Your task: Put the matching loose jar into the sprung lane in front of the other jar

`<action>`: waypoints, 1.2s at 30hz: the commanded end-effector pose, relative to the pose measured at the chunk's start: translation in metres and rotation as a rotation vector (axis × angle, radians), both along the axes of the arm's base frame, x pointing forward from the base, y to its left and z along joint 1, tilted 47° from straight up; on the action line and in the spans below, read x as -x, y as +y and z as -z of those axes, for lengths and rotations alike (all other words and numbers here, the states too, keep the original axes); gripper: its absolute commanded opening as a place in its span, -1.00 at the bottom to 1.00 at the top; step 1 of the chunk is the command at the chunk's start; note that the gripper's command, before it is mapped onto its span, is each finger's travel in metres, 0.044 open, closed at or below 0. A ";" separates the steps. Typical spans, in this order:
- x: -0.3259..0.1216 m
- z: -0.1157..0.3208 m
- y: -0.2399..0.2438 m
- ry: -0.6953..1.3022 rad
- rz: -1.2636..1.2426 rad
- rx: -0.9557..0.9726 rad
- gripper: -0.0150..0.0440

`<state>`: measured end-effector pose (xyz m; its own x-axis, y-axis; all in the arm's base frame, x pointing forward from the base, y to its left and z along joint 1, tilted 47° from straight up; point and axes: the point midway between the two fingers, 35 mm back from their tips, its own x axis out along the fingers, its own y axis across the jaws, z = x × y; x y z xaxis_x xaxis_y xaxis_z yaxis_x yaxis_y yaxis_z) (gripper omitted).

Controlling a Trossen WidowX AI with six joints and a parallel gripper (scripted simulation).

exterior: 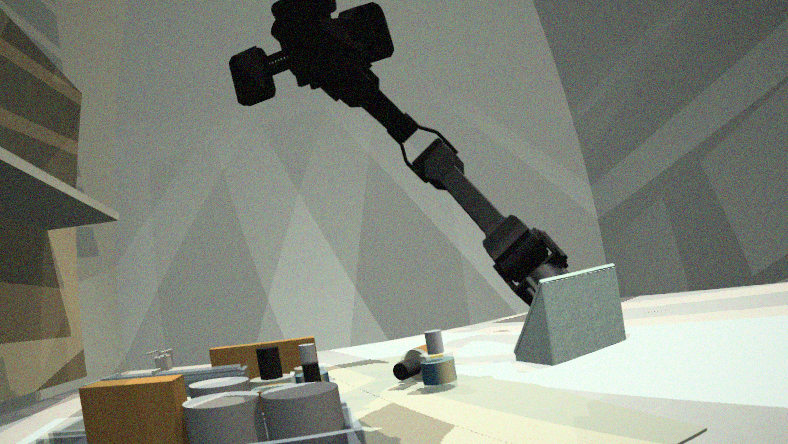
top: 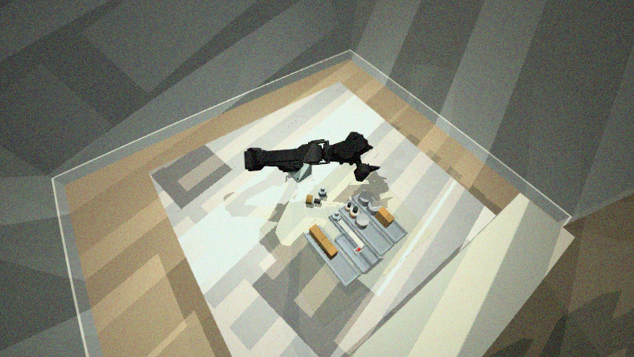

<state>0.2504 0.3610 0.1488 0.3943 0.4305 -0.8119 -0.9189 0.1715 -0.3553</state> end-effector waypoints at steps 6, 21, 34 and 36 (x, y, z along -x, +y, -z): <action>0.032 0.083 -0.106 0.125 0.055 0.551 1.00; 0.078 0.092 -0.247 0.251 -0.033 1.286 1.00; 0.068 0.118 -0.275 0.250 -0.032 1.287 1.00; 0.067 0.121 -0.278 0.250 -0.032 1.287 1.00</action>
